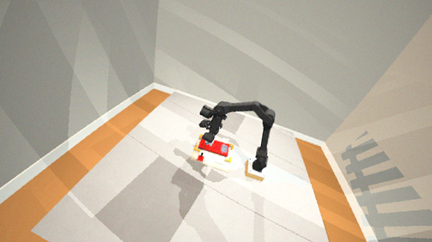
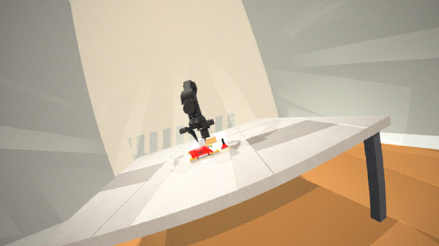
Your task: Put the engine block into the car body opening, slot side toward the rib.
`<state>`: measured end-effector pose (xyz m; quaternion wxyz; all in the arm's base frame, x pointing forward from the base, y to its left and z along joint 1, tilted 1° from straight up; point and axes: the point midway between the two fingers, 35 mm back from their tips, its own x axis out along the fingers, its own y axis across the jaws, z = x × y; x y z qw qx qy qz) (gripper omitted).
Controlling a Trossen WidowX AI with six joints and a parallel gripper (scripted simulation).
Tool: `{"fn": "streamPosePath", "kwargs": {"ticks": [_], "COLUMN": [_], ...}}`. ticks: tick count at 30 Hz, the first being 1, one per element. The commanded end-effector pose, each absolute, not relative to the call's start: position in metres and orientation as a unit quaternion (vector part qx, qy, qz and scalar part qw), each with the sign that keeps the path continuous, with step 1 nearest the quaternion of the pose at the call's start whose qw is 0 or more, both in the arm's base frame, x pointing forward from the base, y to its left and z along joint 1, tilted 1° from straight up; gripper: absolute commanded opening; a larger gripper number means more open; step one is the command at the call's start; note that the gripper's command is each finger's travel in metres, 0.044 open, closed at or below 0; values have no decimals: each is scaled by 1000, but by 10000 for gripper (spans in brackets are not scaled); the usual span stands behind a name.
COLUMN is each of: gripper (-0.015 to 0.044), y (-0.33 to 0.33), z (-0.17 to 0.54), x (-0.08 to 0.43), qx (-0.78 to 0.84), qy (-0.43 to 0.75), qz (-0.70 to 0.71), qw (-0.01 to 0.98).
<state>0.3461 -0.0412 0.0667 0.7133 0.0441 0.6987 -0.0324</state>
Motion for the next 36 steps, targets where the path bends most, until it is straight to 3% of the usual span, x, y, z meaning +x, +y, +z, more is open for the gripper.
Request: {"fn": "streamPosePath", "kwargs": {"ticks": [1,7,13,36], "gripper": [0,0,157,159], "y": [-51,-64,-63,-63], "z": [60,56,56,56], "x": [346,346,347,347], "qx": [10,-33,-38,-54], "qy": [702,701,700,699], "qz": [0,42,47,62], "qw": [712,712,711,710]}}
